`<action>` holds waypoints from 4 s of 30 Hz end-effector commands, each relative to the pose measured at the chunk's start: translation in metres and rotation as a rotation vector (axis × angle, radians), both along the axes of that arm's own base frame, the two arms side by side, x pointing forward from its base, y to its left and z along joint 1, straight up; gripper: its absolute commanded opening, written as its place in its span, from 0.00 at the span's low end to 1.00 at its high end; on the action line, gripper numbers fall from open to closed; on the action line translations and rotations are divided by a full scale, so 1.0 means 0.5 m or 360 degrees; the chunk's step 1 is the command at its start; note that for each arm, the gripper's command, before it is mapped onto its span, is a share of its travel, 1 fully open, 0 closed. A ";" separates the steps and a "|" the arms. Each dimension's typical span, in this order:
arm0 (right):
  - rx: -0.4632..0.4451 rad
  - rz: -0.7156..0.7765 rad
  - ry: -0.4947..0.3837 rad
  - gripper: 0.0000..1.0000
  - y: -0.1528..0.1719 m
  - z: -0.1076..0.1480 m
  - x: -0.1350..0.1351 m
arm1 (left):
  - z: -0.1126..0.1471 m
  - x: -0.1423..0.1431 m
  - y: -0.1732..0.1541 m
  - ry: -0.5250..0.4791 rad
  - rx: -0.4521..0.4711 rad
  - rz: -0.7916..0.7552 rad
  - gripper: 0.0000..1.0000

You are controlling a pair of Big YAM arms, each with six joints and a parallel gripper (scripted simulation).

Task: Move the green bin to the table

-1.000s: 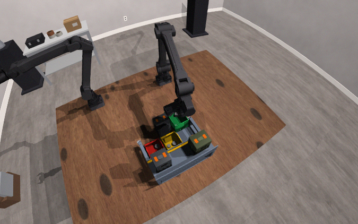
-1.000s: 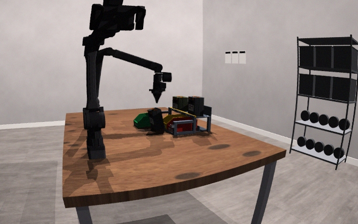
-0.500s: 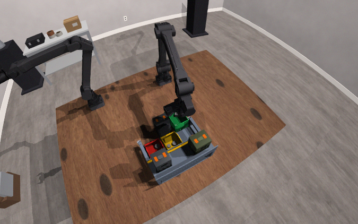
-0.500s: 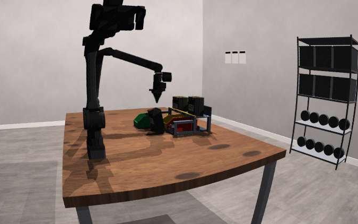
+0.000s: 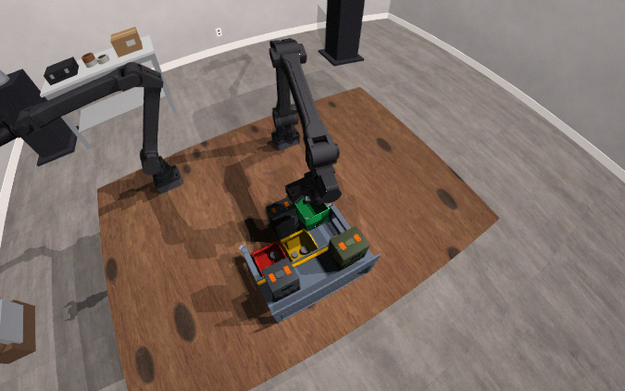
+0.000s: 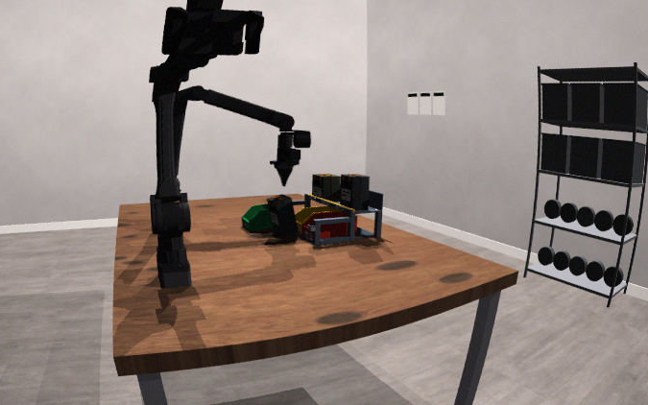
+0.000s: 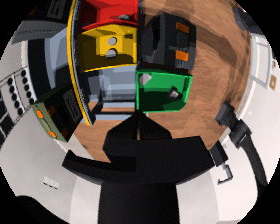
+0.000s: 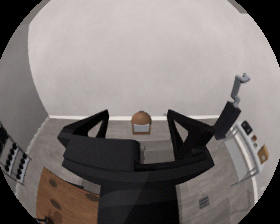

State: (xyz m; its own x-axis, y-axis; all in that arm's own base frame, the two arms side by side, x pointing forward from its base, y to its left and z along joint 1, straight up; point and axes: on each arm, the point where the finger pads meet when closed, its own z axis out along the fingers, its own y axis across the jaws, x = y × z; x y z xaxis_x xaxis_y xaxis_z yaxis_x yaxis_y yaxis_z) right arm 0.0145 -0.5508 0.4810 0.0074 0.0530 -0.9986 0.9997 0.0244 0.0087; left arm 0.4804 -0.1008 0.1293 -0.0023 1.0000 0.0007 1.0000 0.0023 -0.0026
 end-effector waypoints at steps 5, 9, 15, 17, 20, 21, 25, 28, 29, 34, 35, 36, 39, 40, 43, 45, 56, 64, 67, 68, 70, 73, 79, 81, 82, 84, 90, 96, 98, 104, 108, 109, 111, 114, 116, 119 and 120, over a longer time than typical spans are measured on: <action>-0.0084 -0.0011 0.0012 1.00 0.012 0.039 -0.011 | 0.063 0.044 0.001 -0.0106 -0.0026 0.0014 0.00; -0.0084 -0.0011 0.0012 1.00 0.012 0.039 -0.011 | 0.063 0.044 0.000 -0.0106 -0.0026 0.0015 0.00; -0.0084 -0.0011 0.0012 1.00 0.012 0.039 -0.011 | 0.062 0.043 0.001 -0.0104 -0.0026 0.0017 0.00; -0.0084 -0.0011 0.0012 1.00 0.012 0.039 -0.011 | 0.060 0.042 0.001 -0.0101 -0.0025 0.0018 0.00; -0.0084 -0.0011 0.0012 1.00 0.012 0.039 -0.011 | 0.058 0.040 0.001 -0.0097 -0.0025 0.0018 0.00; -0.0084 -0.0011 0.0012 1.00 0.012 0.039 -0.011 | 0.056 0.038 0.002 -0.0093 -0.0024 0.0018 0.00; -0.0084 -0.0011 0.0012 1.00 0.012 0.039 -0.011 | 0.048 0.030 0.003 -0.0076 -0.0020 0.0019 0.00; -0.0084 -0.0011 0.0012 1.00 0.012 0.039 -0.011 | 0.042 0.025 0.004 -0.0064 -0.0018 0.0020 0.00; -0.0084 -0.0011 0.0012 1.00 0.012 0.039 -0.011 | 0.040 0.023 0.005 -0.0059 -0.0017 0.0021 0.00; -0.0084 -0.0011 0.0012 1.00 0.012 0.039 -0.011 | 0.031 0.013 0.007 -0.0039 -0.0013 0.0022 0.00; -0.0084 -0.0011 0.0012 1.00 0.012 0.039 -0.011 | 0.031 0.013 0.007 -0.0039 -0.0013 0.0022 0.00; -0.0084 -0.0011 0.0012 1.00 0.012 0.039 -0.011 | 0.031 0.013 0.007 -0.0039 -0.0013 0.0022 0.00; -0.0084 -0.0011 0.0012 1.00 0.012 0.039 -0.011 | 0.025 0.008 0.008 -0.0026 -0.0010 0.0023 0.00; -0.0084 -0.0011 0.0012 1.00 0.012 0.039 -0.011 | 0.023 0.006 0.008 -0.0022 -0.0009 0.0023 0.00; -0.0084 -0.0011 0.0012 1.00 0.012 0.039 -0.011 | 0.017 0.000 0.010 -0.0009 -0.0006 0.0024 0.00; -0.0084 -0.0011 0.0012 1.00 0.012 0.039 -0.011 | 0.015 -0.002 0.010 -0.0004 -0.0005 0.0025 0.00; -0.0084 -0.0011 0.0012 1.00 0.012 0.039 -0.011 | 0.014 -0.004 0.010 -0.0002 -0.0005 0.0027 0.00; -0.0084 -0.0011 0.0012 1.00 0.012 0.039 -0.011 | 0.013 -0.006 0.011 0.0001 -0.0004 0.0029 0.00; -0.0084 -0.0011 0.0012 1.00 0.012 0.039 -0.011 | 0.011 -0.006 0.011 0.0004 -0.0003 0.0030 0.00; -0.0084 -0.0011 0.0012 1.00 0.012 0.039 -0.011 | 0.011 -0.005 0.011 0.0002 -0.0004 0.0030 0.00; -0.0084 -0.0011 0.0012 1.00 0.012 0.039 -0.011 | 0.011 -0.005 0.011 0.0002 -0.0004 0.0030 0.00; -0.0084 -0.0011 0.0012 1.00 0.012 0.039 -0.011 | 0.016 0.000 0.010 -0.0012 -0.0007 0.0031 0.00; -0.0084 -0.0011 0.0012 1.00 0.012 0.039 -0.011 | 0.023 0.009 0.008 -0.0030 -0.0010 0.0032 0.00; -0.0084 -0.0011 0.0012 1.00 0.012 0.039 -0.011 | 0.026 0.011 0.007 -0.0036 -0.0012 0.0033 0.00; -0.0084 -0.0011 0.0012 1.00 0.012 0.039 -0.011 | 0.027 0.013 0.007 -0.0040 -0.0012 0.0033 0.00; -0.0084 -0.0011 0.0012 1.00 0.012 0.039 -0.011 | 0.030 0.016 0.006 -0.0046 -0.0014 0.0033 0.00; -0.0084 -0.0011 0.0012 1.00 0.012 0.039 -0.011 | 0.035 0.021 0.005 -0.0058 -0.0016 0.0033 0.00; -0.0084 -0.0011 0.0012 1.00 0.012 0.039 -0.011 | 0.041 0.029 0.004 -0.0075 -0.0019 0.0033 0.00; -0.0084 -0.0011 0.0012 1.00 0.012 0.039 -0.011 | 0.003 0.017 0.006 -0.0033 -0.0011 0.0033 0.00; -0.0084 -0.0011 0.0012 1.00 0.012 0.039 -0.011 | -0.030 0.010 0.008 0.0001 -0.0004 0.0032 0.00; -0.0084 -0.0011 0.0012 1.00 0.012 0.039 -0.011 | 0.005 0.022 0.005 -0.0059 -0.0016 0.0030 0.00; -0.0084 -0.0011 0.0012 1.00 0.012 0.039 -0.011 | 0.006 0.023 0.005 -0.0063 -0.0017 0.0030 0.00; -0.0084 -0.0011 0.0012 1.00 0.012 0.039 -0.011 | 0.004 0.025 0.004 -0.0064 -0.0017 0.0030 0.00; -0.0084 -0.0011 0.0012 1.00 0.012 0.039 -0.011 | 0.019 0.044 0.001 -0.0099 -0.0017 0.0006 0.43; -0.0084 -0.0011 0.0012 1.00 0.012 0.039 -0.011 | 0.019 0.046 0.000 -0.0101 -0.0017 0.0006 0.43; -0.0084 -0.0011 0.0012 1.00 0.012 0.039 -0.011 | 0.018 0.045 0.000 -0.0097 -0.0016 0.0005 0.43; -0.0084 -0.0011 0.0012 1.00 0.012 0.039 -0.011 | 0.018 0.045 0.000 -0.0097 -0.0016 0.0005 0.43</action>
State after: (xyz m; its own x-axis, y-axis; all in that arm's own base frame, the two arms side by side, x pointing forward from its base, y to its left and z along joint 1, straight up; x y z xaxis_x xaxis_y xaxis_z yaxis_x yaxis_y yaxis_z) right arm 0.0145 -0.5508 0.4810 0.0074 0.0530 -0.9986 0.9997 0.0244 0.0087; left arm 0.4815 -0.1006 0.1204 -0.0035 1.0000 0.0004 1.0000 0.0035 -0.0014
